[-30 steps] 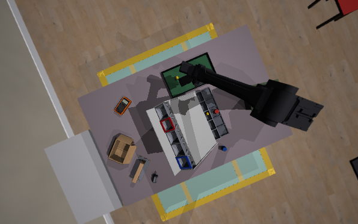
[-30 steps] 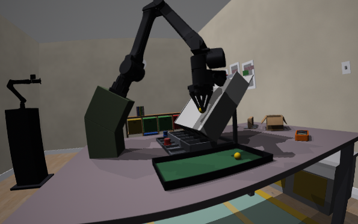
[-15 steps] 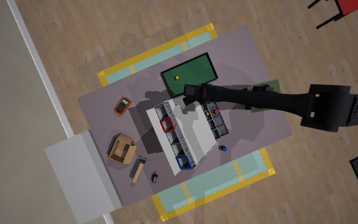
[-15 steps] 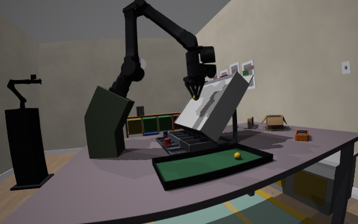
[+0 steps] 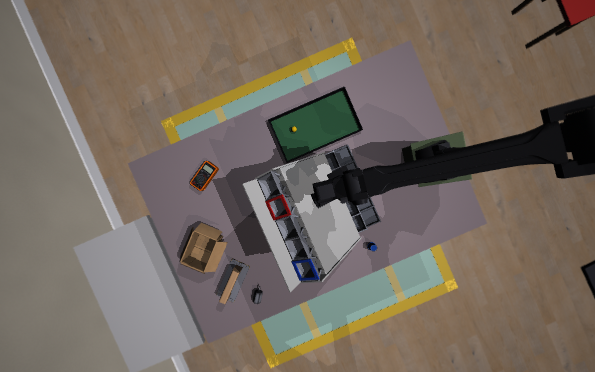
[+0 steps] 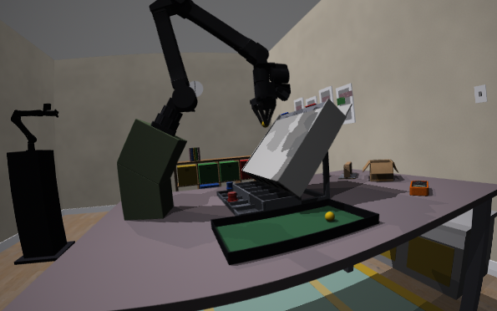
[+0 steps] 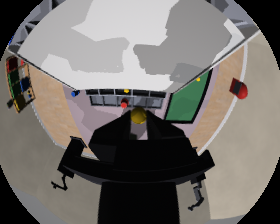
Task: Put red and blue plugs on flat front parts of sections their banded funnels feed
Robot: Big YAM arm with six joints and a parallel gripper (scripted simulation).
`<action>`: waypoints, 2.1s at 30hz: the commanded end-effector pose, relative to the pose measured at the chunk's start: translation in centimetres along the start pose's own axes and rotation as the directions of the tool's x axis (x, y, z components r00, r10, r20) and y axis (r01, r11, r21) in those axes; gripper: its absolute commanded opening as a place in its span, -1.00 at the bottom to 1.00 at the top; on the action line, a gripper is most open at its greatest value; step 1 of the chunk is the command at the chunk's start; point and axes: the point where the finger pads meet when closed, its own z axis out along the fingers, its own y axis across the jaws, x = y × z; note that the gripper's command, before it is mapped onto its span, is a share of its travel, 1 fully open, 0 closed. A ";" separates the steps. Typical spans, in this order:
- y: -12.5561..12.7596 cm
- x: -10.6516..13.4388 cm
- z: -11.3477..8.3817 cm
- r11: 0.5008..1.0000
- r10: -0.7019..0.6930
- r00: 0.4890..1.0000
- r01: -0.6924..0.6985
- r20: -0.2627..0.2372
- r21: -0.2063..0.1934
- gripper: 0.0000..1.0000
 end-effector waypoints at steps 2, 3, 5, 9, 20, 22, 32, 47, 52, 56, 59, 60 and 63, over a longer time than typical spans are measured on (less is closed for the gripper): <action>2.5 -2.8 -2.8 0.998 0.070 0.997 -0.070 0.026 0.002 -1.00; 3.2 -2.9 -2.7 0.998 0.069 0.998 -0.069 0.014 0.001 -1.00; 3.2 -2.9 -2.7 0.998 0.069 0.998 -0.069 0.014 0.001 -1.00; 5.7 -3.5 -3.9 0.998 0.070 0.997 -0.070 0.015 -0.001 -1.00; 12.1 -5.2 -6.9 0.997 0.073 0.997 -0.073 0.015 -0.006 -1.00; 12.1 -5.2 -6.9 0.997 0.073 0.997 -0.073 0.015 -0.006 -1.00; 17.0 -6.4 -9.2 0.997 0.074 0.997 -0.074 0.014 -0.010 -1.00; 21.0 -7.4 -11.0 0.997 0.074 0.997 -0.074 0.012 -0.012 -1.00; 21.5 -7.5 -11.3 0.997 0.075 0.997 -0.074 0.012 -0.013 -1.00; 21.4 -7.7 -11.2 0.997 0.081 0.997 -0.081 0.011 -0.009 -1.00; 21.5 -6.9 -10.7 0.998 0.069 0.998 -0.069 -0.003 -0.002 -1.00; 21.6 -7.0 -10.8 0.998 0.069 0.998 -0.069 -0.002 -0.003 -1.00; 21.5 -7.0 -10.8 0.997 0.071 0.997 -0.071 -0.001 -0.003 -1.00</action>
